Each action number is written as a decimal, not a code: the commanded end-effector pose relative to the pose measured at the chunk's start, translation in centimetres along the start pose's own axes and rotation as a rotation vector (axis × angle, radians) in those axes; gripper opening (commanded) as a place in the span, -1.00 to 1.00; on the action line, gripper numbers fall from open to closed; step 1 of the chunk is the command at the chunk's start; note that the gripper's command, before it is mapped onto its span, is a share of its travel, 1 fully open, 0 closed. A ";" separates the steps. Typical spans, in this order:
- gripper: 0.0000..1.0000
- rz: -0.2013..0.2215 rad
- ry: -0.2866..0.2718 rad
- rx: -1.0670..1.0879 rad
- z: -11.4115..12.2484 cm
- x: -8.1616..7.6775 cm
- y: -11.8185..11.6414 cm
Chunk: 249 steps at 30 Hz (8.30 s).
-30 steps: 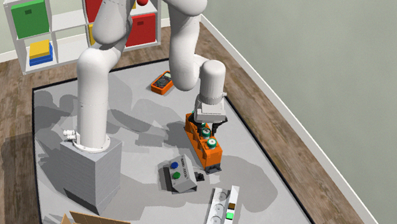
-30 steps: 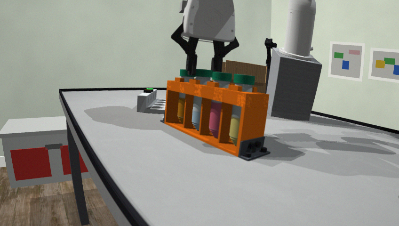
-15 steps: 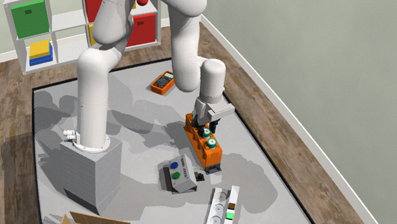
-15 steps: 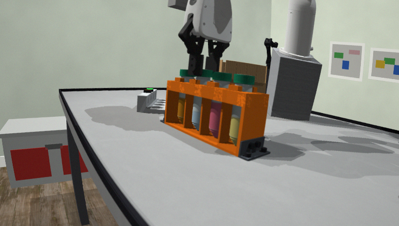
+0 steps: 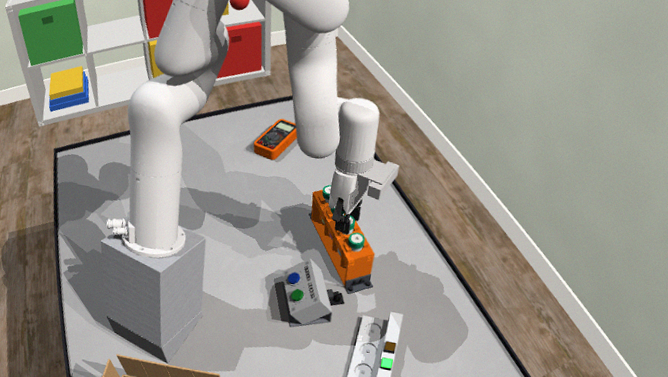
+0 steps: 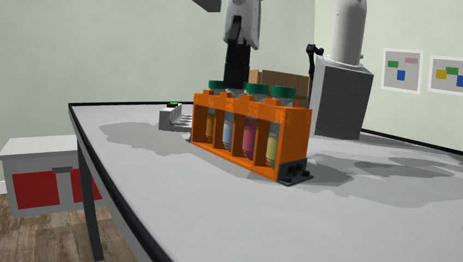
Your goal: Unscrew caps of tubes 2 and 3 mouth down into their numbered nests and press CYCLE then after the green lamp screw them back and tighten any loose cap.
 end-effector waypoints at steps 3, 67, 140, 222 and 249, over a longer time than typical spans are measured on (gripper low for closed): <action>-0.08 -0.035 -0.014 -0.077 -0.2 -0.1 0.0; -0.08 -0.017 -0.038 1.493 -0.2 0.0 0.0; -1.00 -0.033 -0.018 0.173 -0.2 0.0 0.0; -0.08 -0.031 -0.014 0.068 -0.2 0.1 0.0; -1.00 -0.035 -0.014 -0.077 -0.2 0.1 0.0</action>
Point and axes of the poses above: the point where the finger pads meet when closed, its own x axis out along the fingers, its own y axis across the jaws, z = x × y, the point moved 2 cm from there along -x, back along the fingers
